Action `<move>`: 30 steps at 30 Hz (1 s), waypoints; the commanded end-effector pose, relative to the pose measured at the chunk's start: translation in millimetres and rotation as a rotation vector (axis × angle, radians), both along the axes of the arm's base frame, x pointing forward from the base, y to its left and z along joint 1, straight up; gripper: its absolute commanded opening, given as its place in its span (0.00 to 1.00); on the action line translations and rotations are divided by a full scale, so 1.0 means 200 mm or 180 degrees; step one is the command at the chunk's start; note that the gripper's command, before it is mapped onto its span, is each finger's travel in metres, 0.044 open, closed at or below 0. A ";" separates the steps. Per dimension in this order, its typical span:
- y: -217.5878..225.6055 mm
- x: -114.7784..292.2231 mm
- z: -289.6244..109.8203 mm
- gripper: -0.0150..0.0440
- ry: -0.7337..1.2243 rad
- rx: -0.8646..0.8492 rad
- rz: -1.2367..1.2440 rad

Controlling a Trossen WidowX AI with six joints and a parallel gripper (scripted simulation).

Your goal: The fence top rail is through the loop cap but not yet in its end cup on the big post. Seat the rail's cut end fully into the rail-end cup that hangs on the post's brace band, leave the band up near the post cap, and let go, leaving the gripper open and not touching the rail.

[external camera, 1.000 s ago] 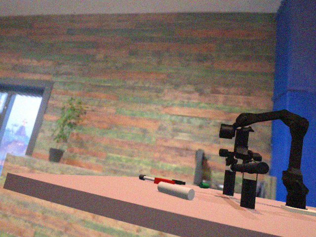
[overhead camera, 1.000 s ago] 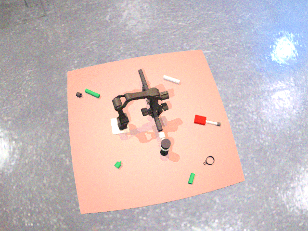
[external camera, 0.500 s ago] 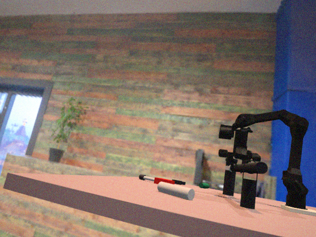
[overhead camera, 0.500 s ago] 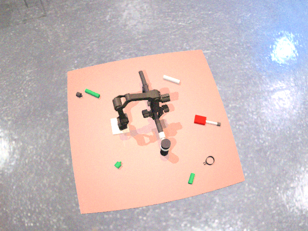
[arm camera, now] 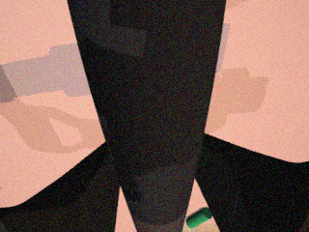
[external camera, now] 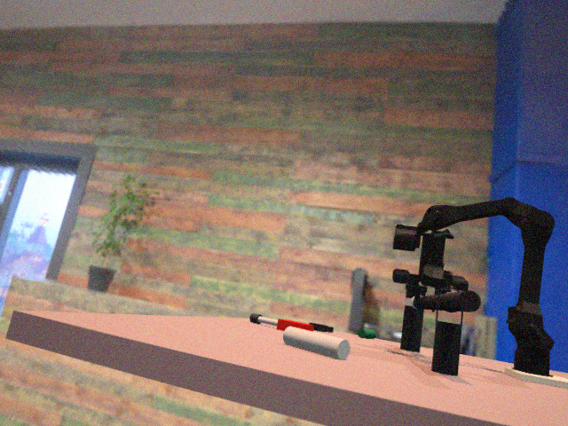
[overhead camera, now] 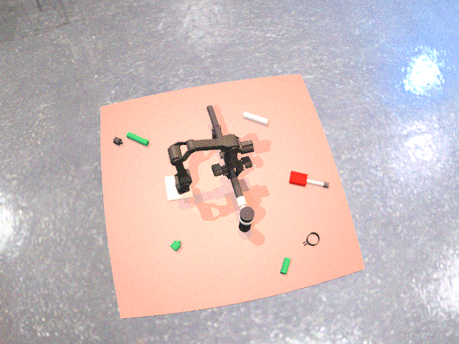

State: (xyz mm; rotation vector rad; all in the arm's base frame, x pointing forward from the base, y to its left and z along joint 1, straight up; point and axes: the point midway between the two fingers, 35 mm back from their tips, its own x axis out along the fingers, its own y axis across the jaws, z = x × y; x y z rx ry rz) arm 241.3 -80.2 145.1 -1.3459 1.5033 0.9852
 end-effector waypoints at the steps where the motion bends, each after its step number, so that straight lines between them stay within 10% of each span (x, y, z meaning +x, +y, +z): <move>1: -0.02 0.00 0.01 0.25 -0.0020 -0.0061 -0.0005; 30: 0.00 0.00 0.00 0.25 0.0000 0.0003 0.0001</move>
